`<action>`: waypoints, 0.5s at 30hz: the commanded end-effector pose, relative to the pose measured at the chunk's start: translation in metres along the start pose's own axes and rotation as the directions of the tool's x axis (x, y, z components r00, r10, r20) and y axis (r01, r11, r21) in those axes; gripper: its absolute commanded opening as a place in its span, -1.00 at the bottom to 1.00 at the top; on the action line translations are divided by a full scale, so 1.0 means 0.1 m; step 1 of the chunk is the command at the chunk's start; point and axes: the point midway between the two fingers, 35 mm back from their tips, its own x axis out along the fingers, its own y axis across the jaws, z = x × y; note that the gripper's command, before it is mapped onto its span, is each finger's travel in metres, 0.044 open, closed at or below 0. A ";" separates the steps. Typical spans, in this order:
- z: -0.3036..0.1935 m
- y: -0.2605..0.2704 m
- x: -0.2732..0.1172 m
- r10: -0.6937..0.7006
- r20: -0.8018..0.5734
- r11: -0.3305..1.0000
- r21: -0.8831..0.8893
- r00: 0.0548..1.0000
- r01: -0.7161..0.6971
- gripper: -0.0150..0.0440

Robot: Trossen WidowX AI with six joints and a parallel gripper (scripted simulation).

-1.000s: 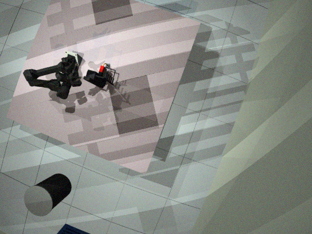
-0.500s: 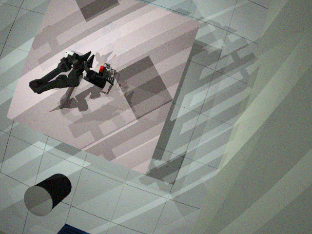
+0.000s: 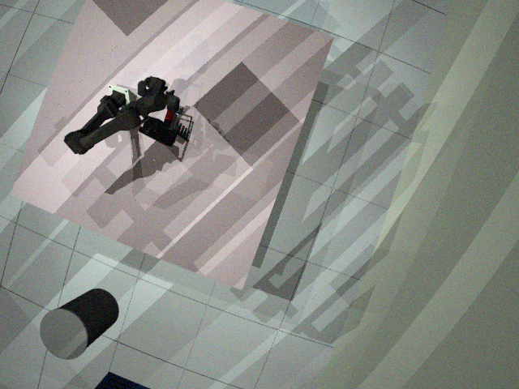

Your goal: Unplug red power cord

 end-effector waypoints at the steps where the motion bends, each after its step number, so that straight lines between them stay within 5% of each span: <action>1: -0.36 0.06 0.29 0.088 -0.421 0.994 -0.019 0.903 -0.105 0.05; 6: -0.59 0.01 0.37 0.061 -0.699 0.981 -0.089 0.713 -0.171 0.05; 15: -0.59 0.00 0.37 0.058 -0.707 0.980 -0.093 0.705 -0.174 0.05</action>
